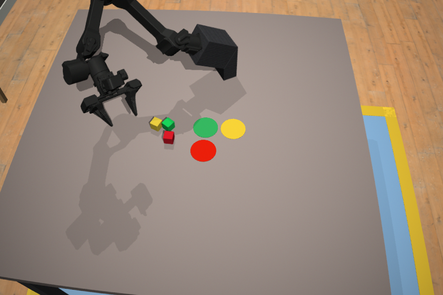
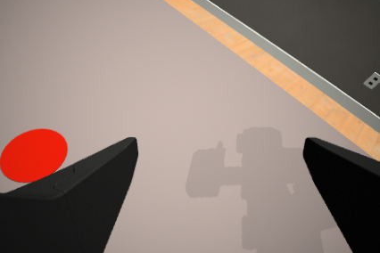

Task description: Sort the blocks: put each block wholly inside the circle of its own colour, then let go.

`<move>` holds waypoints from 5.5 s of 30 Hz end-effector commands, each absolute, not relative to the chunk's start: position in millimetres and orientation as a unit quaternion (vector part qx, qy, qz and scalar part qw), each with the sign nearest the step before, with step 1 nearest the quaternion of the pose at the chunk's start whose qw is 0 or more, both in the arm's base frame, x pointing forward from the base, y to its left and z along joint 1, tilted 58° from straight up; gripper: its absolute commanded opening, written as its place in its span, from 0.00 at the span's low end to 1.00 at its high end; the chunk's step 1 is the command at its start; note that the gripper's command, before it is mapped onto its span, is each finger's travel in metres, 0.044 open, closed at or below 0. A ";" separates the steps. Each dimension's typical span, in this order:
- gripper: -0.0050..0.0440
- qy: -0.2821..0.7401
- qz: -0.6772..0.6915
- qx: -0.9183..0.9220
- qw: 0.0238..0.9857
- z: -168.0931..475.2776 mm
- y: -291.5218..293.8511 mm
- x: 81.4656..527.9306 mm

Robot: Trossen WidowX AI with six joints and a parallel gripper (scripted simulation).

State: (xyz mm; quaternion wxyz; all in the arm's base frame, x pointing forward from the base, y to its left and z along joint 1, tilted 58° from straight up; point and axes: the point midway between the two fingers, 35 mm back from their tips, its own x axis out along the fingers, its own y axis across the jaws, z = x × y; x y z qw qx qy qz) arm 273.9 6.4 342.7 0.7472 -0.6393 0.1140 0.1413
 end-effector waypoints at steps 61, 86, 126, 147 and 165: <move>0.64 0.452 -0.332 -0.264 0.785 168.9 -20.3 264.9; 0.64 0.446 -0.339 -0.260 0.787 137.2 -70.0 286.1; 0.37 0.445 -0.340 -0.262 0.786 113.2 -105.2 304.5; 0.32 0.451 -0.337 -0.250 0.788 132.4 -65.0 295.0; 0.32 0.447 -0.339 -0.255 0.788 162.0 -28.5 272.9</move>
